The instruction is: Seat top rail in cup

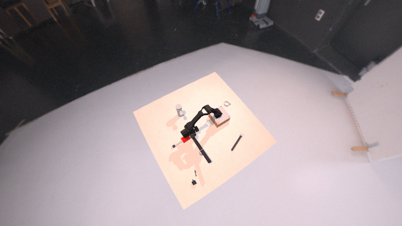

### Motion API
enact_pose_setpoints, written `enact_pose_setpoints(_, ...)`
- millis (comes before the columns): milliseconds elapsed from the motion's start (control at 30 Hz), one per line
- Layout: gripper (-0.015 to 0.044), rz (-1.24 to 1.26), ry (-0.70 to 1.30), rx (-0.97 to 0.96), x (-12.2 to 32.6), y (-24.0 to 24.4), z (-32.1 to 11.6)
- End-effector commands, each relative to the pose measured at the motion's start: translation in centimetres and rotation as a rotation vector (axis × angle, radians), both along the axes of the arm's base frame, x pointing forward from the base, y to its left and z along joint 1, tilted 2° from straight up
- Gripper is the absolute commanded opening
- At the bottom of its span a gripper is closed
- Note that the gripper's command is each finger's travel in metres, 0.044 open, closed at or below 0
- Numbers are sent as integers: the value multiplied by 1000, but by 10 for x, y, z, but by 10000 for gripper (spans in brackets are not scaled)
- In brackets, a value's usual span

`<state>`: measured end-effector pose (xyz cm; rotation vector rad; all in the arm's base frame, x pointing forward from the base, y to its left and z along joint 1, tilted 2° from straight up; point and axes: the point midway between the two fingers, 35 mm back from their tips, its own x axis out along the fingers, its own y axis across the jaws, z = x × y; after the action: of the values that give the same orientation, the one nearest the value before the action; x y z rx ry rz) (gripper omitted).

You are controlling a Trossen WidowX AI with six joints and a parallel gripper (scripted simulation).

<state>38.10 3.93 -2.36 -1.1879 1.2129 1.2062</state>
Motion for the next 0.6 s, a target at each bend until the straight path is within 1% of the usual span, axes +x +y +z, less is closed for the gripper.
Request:
enact_pose_setpoints(0, 0, -7, -15, -75, 3, -11, 22)
enact_pose_setpoints(300, 0, -27, -13, -317, -5, -48, 83)
enact_pose_setpoints(567, 0, -28, -13, -335, -6, -51, 88)
